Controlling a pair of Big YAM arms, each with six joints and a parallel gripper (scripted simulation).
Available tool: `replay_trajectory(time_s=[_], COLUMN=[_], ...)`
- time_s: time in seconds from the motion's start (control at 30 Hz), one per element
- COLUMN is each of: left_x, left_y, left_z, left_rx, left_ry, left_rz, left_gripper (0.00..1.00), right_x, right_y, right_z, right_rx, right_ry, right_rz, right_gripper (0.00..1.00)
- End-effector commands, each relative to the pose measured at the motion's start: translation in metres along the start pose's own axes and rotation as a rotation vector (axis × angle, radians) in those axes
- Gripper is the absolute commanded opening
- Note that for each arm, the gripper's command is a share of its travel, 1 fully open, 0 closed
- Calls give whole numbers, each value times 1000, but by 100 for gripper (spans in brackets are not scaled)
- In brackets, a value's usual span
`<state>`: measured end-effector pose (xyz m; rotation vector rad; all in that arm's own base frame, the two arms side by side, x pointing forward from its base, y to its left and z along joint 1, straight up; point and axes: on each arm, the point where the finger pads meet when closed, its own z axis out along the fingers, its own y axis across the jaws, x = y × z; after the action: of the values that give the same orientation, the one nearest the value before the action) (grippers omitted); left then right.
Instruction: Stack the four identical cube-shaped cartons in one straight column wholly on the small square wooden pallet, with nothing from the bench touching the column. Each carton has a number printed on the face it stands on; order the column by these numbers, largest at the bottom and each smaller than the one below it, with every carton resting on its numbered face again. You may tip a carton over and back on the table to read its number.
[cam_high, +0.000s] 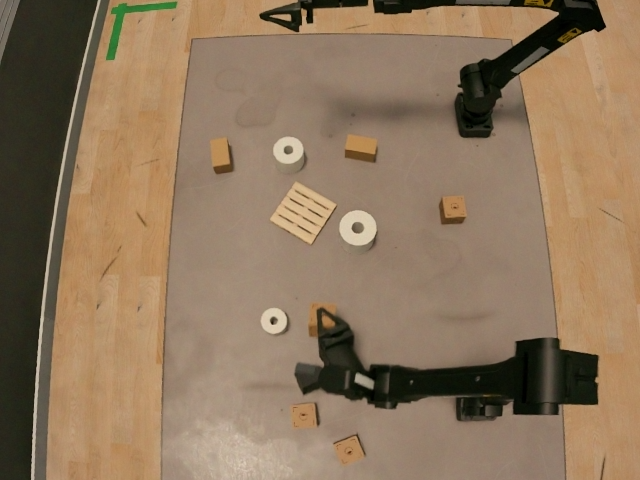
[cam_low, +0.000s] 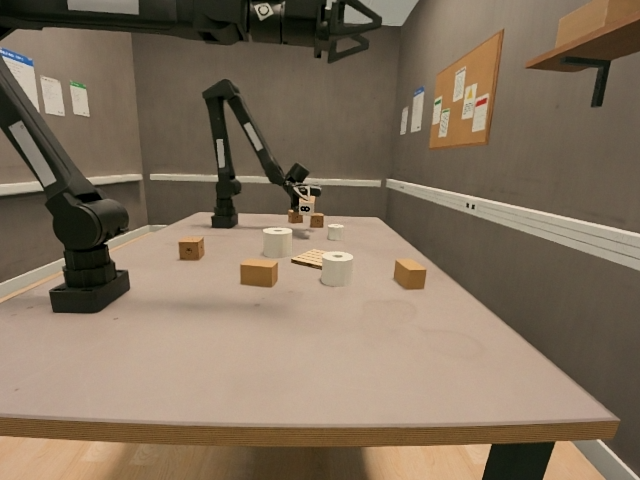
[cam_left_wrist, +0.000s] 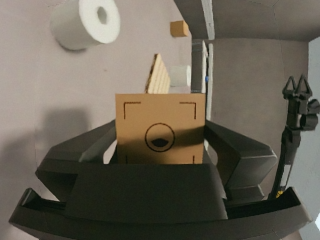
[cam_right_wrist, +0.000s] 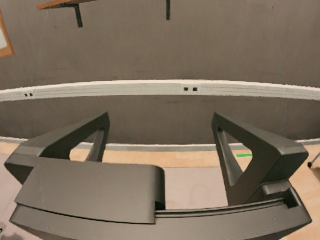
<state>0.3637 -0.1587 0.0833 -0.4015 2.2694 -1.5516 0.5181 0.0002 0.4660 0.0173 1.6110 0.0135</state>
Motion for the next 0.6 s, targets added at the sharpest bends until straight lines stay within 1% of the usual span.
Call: replay_trajectory(time_s=[0.0,0.03,0.07,0.27,0.37,0.4,0.43,0.5,0.57], left_x=[-25,-23,-20,-23,-17,-17,-16,-14,-13], left_y=[-11,-13,-14,-15,-14,-14,-14,-15,-16], left_z=[-1,-4,-2,-2,1,1,1,1,2], left_rx=[6,6,5,8,-16,-29,-46,-107,-192], left_ry=[-12,-14,-3,-9,8,12,16,29,38], left_rz=[77,79,78,63,104,125,152,227,287], left_gripper=[50,50,50,50,50,50,50,50,50], right_x=[-47,-51,-51,-51,-51,-51,-32,-32,-32], right_y=[-5,0,1,1,1,1,0,0,0], right_z=[-2,-2,-2,-2,-2,-2,-1,-1,-1], right_rx=[6,-4,-6,-4,-4,-4,-2,-2,-2], right_ry=[-68,-81,-81,-81,-81,-81,-51,-51,-51], right_rz=[-21,-20,-20,-20,-20,-20,-20,-20,-20], right_gripper=[100,100,100,100,100,100,100,100,100])
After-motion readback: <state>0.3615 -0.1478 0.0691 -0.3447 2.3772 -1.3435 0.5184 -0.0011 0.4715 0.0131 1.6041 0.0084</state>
